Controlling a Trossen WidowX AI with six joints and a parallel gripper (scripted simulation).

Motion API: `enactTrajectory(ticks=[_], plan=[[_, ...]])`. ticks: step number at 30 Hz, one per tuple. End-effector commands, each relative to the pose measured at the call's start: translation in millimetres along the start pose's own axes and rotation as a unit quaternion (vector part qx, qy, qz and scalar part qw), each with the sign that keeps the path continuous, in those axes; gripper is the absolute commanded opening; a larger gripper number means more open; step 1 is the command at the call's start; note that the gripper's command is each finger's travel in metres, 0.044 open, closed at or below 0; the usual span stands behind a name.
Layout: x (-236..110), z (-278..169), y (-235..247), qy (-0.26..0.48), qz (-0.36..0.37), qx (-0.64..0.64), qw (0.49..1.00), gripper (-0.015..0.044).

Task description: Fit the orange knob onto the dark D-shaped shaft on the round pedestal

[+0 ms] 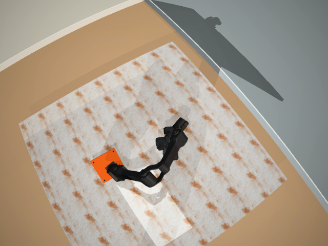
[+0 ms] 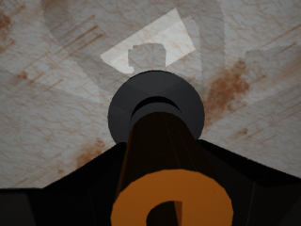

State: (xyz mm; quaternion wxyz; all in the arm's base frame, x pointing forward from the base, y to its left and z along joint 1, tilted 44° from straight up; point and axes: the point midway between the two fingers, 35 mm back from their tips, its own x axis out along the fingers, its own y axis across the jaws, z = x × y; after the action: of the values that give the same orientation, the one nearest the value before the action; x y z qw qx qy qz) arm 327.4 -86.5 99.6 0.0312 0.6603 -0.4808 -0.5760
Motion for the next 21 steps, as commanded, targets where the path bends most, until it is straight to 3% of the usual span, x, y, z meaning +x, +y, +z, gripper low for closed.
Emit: enactTrajectory(ticks=[1,21], plan=[[0.6,0.0,0.0,0.001,0.001,-0.022,1.000,0.0000],[-6.2,-3.5,-1.7,0.001,0.001,-0.044,0.999,0.0000]])
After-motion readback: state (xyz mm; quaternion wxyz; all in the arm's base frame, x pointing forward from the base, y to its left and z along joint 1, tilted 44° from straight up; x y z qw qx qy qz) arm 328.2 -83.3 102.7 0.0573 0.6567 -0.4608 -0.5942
